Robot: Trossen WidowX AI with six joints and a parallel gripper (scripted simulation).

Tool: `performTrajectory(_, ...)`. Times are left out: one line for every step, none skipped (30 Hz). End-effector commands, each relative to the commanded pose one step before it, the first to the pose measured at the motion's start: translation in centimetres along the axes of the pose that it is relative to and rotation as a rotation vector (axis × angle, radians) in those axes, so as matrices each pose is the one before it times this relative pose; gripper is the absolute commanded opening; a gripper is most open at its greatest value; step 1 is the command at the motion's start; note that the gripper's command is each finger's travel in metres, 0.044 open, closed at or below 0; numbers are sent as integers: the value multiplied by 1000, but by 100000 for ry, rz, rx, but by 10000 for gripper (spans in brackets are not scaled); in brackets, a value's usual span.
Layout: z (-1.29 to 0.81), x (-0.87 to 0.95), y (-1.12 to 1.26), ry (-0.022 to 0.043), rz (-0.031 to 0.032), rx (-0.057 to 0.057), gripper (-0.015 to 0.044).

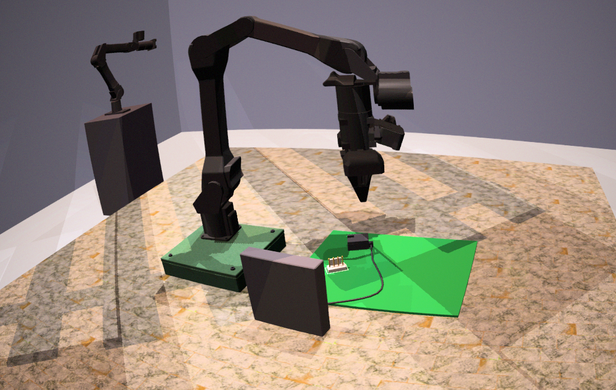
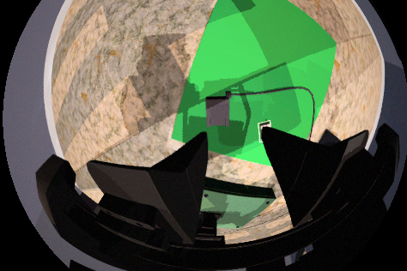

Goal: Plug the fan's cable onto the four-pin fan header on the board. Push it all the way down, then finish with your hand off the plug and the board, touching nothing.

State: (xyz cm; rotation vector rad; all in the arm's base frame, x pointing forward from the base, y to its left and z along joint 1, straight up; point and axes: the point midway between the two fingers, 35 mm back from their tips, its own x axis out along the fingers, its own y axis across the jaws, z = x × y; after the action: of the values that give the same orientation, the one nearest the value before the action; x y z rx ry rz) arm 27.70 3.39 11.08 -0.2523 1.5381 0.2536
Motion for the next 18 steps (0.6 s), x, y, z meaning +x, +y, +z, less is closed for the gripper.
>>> performTrajectory(-11, 71, 2, 81, 22, -4, 205)
performTrajectory(0, 0, 0, 0, 0, 0, 205)
performTrajectory(0, 0, 0, 0, 0, 0, 205)
performTrajectory(0, 0, 0, 0, 0, 0, 205)
performTrajectory(0, 0, 0, 0, 0, 0, 205)
performTrajectory(0, 0, 0, 0, 0, 0, 231)
performTrajectory(0, 0, 0, 0, 0, 0, 258)
performTrajectory(0, 0, 0, 0, 0, 0, 284)
performTrajectory(0, 0, 0, 0, 0, 0, 310)
performTrajectory(0, 0, 0, 0, 0, 0, 336)
performTrajectory(0, 0, 0, 0, 0, 0, 362)
performTrajectory(0, 0, 0, 0, 0, 0, 389)
performTrajectory(0, 0, 0, 0, 0, 0, 415)
performTrajectory(0, 0, 0, 0, 0, 0, 440)
performTrajectory(0, 0, 0, 0, 0, 0, 440)
performTrajectory(0, 0, 0, 0, 0, 0, 440)
performTrajectory(0, 0, 0, 0, 0, 0, 440)
performTrajectory(0, 0, 0, 0, 0, 0, 440)
